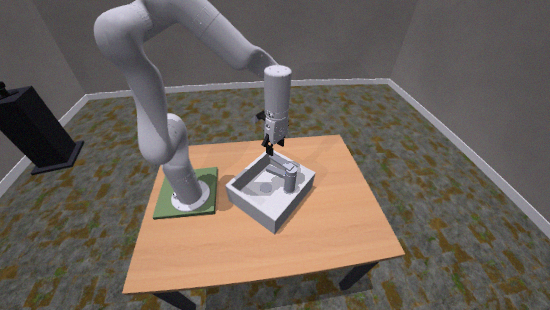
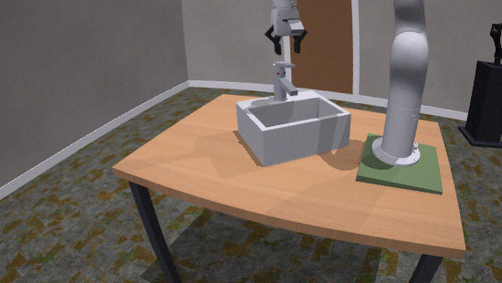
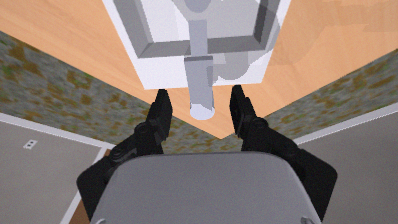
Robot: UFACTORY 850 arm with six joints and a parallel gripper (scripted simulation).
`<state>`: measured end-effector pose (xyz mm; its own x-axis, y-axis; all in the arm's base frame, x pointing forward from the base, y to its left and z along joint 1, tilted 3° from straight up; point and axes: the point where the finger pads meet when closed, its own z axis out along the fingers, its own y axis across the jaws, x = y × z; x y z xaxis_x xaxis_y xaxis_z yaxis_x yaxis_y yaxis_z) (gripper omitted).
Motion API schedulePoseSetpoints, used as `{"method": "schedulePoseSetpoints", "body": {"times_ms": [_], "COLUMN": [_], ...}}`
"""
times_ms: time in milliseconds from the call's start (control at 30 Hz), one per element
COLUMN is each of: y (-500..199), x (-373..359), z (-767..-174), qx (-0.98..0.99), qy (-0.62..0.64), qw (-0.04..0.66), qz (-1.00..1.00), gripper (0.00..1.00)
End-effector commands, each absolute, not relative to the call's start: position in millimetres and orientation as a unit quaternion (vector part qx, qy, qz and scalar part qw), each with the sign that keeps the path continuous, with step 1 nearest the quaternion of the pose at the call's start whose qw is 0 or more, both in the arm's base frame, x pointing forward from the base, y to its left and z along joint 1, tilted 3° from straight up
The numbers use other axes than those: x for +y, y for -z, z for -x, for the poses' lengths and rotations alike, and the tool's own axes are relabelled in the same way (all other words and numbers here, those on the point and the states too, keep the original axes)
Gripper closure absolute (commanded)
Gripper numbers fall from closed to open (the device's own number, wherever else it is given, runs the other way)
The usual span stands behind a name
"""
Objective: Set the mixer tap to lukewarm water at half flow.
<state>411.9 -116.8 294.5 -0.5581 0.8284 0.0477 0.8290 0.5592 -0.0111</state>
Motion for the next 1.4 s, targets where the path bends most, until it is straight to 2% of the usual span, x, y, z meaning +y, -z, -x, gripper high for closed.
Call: {"method": "schedulePoseSetpoints", "body": {"times_ms": [0, 267, 300, 1367], "y": [-299.8, -301.2, -301.2, -301.2], "x": [-117.1, -117.2, -117.2, -117.2], "z": [-412.7, -412.7, -412.7, -412.7], "qx": [-0.883, -0.883, -0.883, -0.883], "qy": [0.006, 0.006, 0.006, 0.006], "qw": [0.023, 0.023, 0.023, 0.023], "qz": [0.469, 0.469, 0.469, 0.469], "gripper": [0.27, 0.27, 1.0, 1.0]}}
